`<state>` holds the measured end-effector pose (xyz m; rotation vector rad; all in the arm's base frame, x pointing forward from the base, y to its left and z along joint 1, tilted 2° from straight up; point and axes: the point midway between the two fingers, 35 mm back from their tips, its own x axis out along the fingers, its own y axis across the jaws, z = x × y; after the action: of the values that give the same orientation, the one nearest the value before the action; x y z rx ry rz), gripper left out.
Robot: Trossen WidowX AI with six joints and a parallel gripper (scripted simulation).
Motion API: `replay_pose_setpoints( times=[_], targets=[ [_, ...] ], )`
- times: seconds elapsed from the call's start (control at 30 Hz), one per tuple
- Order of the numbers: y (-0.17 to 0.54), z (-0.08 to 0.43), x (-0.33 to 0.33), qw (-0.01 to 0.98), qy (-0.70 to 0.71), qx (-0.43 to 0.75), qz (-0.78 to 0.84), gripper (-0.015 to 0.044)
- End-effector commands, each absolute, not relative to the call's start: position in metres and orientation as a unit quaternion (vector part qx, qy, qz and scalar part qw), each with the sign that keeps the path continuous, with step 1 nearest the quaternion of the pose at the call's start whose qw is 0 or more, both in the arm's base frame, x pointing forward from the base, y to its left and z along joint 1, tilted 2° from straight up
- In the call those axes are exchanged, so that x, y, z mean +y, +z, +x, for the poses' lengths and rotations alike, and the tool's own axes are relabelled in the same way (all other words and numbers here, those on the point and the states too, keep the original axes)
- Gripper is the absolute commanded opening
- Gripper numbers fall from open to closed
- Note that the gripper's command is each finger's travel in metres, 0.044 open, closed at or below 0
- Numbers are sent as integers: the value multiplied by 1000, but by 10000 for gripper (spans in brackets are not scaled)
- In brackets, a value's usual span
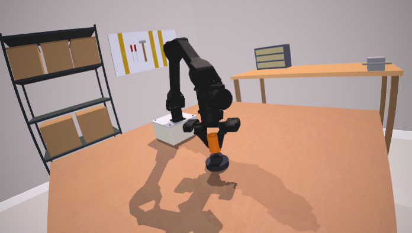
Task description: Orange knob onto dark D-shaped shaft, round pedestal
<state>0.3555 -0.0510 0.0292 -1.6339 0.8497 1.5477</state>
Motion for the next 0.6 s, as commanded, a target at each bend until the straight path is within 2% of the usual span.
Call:
replay_pose_setpoints(
  times=[0.0,0.57],
  targets=[
    [28,355,-51,359,601,328,-635,0],
    [31,351,-50,351,605,320,-639,0]
  ],
)
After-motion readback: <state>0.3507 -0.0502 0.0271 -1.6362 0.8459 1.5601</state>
